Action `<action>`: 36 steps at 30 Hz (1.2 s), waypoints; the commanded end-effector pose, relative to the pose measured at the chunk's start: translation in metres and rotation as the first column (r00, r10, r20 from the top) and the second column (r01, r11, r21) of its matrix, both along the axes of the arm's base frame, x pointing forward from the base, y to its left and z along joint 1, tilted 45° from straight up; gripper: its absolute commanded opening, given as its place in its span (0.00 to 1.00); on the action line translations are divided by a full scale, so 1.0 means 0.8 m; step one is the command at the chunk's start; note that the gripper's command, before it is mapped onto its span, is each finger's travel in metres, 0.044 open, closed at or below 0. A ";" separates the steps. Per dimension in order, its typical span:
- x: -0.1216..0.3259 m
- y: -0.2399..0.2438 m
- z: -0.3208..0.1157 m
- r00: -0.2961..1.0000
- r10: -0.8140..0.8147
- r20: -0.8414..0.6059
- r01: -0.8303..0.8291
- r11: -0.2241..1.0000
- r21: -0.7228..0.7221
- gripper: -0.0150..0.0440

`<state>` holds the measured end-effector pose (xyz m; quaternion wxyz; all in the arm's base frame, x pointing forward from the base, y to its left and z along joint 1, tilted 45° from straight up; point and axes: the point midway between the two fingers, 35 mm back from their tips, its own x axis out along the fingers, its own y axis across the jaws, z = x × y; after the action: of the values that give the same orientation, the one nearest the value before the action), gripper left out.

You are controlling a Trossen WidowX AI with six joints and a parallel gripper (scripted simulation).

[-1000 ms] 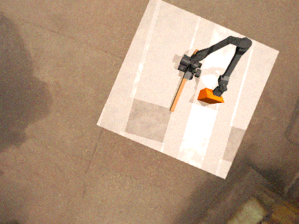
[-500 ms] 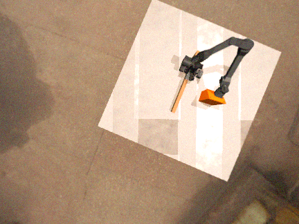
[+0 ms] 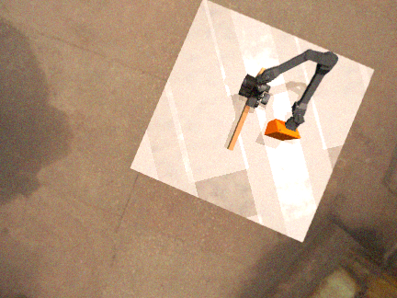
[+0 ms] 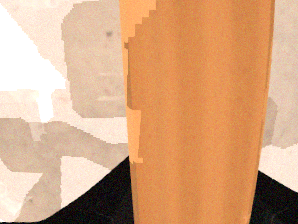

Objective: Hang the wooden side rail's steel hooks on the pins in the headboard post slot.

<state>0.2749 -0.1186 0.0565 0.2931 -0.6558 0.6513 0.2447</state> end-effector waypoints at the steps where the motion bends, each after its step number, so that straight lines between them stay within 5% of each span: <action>1: 0.003 0.001 0.003 1.000 0.008 0.001 -0.008 1.000 -0.002 0.25; 36: 0.002 -0.002 0.006 1.000 0.008 0.001 -0.008 1.000 -0.002 0.25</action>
<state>0.2747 -0.1215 0.0593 0.2930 -0.6563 0.6508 0.2447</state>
